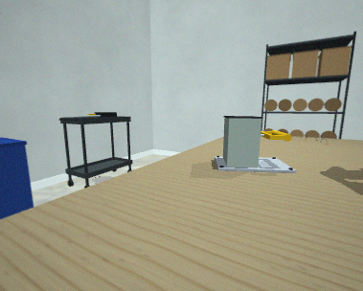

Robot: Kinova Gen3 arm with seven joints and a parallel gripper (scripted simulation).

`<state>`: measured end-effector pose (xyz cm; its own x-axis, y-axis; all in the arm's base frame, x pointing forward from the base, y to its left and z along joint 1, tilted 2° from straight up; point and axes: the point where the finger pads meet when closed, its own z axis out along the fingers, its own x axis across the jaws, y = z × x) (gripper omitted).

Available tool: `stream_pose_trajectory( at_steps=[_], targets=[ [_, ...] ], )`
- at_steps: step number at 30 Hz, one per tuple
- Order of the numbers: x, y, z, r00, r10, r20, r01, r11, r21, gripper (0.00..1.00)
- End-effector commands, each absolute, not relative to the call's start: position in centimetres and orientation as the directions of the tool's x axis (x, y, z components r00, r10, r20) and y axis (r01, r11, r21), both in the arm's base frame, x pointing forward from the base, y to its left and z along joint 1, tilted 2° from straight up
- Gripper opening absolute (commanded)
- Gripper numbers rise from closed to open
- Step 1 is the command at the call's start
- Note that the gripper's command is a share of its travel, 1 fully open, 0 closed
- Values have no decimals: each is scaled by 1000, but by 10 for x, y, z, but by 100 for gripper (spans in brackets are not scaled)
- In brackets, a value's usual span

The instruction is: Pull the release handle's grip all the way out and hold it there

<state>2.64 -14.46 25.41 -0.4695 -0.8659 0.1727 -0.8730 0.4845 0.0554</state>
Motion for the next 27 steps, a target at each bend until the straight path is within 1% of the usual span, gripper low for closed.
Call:
stream_pose_trajectory(
  at_steps=[1,6,11,13,17,22,25,26,27],
  targets=[
    [27,-146,254,-457,-873,173,-879,473,61,100],
    [32,-154,252,-357,-918,171,-920,378,107,100],
    [48,-172,246,-126,-981,150,-969,154,193,100],
    [48,-172,246,-126,-981,150,-969,154,193,100],
    [76,-189,236,154,-983,103,-957,-123,264,100],
    [120,-201,218,472,-881,28,-844,-442,304,100],
    [120,-201,218,472,-881,28,-844,-442,304,100],
    [134,-202,212,548,-836,8,-798,-520,305,100],
    [134,-202,212,548,-836,8,-798,-520,305,100]
  ],
)
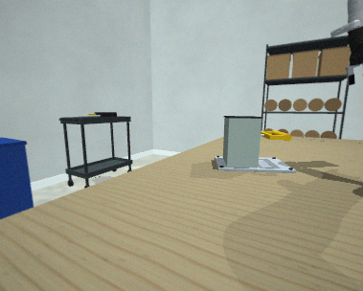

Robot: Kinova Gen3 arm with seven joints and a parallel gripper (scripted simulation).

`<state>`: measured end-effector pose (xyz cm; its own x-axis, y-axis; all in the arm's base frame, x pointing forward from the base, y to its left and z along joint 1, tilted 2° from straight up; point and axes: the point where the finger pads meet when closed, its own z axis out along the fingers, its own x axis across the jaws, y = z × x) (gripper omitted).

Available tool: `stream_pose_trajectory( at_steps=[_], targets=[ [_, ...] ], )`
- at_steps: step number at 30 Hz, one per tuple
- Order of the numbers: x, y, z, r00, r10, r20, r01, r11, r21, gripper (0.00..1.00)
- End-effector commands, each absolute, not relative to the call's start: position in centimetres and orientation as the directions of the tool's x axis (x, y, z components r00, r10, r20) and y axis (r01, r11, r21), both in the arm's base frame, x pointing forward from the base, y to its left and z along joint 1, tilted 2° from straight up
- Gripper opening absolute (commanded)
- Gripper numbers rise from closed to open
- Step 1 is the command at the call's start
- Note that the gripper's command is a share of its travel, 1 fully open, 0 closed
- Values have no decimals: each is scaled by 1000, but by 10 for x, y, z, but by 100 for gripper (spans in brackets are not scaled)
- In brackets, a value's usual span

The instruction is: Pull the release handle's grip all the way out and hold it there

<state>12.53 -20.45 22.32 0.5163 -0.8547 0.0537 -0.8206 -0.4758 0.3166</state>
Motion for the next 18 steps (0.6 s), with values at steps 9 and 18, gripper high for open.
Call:
stream_pose_trajectory(
  at_steps=[9,18],
  targets=[
    [134,-202,212,548,-836,8,-798,-520,305,100],
    [148,-202,206,621,-784,-12,-744,-595,303,100]
  ],
)
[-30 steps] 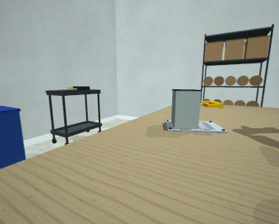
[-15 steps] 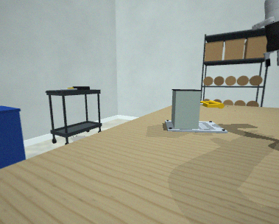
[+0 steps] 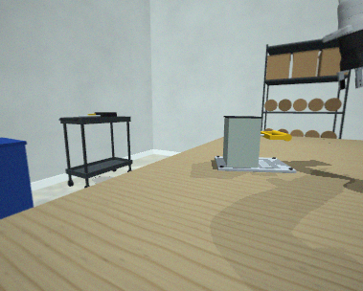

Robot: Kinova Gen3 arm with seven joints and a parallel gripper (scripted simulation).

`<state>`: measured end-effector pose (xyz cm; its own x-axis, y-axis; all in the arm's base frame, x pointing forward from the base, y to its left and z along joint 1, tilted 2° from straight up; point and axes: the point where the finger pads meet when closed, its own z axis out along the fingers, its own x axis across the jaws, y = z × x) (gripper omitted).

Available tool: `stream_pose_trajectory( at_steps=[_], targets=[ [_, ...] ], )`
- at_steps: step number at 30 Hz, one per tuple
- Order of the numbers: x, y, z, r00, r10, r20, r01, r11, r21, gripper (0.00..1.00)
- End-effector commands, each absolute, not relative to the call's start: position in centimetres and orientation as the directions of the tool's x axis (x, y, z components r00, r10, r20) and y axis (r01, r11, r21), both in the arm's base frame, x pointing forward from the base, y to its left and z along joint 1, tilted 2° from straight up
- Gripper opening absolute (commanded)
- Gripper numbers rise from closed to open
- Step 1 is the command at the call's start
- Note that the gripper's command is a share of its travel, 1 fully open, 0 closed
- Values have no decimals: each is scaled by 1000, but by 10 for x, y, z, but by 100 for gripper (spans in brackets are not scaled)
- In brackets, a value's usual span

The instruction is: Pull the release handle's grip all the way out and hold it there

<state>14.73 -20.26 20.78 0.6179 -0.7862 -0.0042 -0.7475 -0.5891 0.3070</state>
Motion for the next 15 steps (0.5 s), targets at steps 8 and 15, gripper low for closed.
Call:
stream_pose_trajectory(
  at_steps=[8,15],
  targets=[
    [163,-200,199,689,-724,-31,-685,-665,298,100],
    [163,-200,199,689,-724,-31,-685,-665,298,100]
  ],
)
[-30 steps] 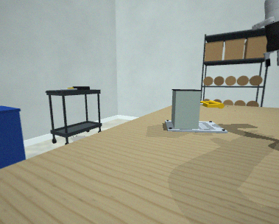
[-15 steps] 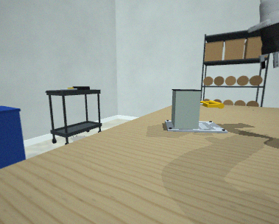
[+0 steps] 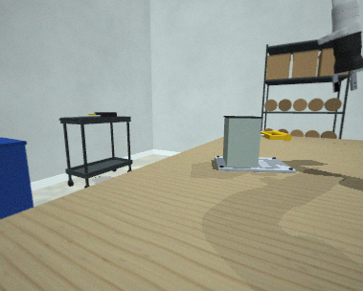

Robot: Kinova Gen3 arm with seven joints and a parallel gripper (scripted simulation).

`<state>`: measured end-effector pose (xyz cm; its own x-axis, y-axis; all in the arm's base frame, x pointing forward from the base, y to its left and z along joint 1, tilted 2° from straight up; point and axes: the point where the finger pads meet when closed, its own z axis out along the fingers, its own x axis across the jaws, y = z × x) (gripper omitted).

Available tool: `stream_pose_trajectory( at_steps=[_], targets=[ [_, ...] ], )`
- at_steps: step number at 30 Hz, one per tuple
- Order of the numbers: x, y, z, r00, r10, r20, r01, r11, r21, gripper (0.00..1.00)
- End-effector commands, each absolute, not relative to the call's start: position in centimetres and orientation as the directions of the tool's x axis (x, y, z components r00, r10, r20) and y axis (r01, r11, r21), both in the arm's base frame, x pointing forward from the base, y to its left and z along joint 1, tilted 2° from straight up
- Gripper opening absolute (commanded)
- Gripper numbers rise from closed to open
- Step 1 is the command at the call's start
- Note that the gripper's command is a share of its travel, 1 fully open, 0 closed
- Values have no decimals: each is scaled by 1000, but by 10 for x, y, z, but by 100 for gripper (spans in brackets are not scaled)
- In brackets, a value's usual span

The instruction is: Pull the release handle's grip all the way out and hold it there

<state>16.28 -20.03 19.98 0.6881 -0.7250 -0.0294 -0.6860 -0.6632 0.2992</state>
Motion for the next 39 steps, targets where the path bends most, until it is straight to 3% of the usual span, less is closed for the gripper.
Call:
stream_pose_trajectory(
  at_steps=[1,39],
  targets=[
    [163,-200,199,689,-724,-31,-685,-665,298,100],
    [224,-181,171,894,-440,-88,-408,-879,246,100]
  ],
)
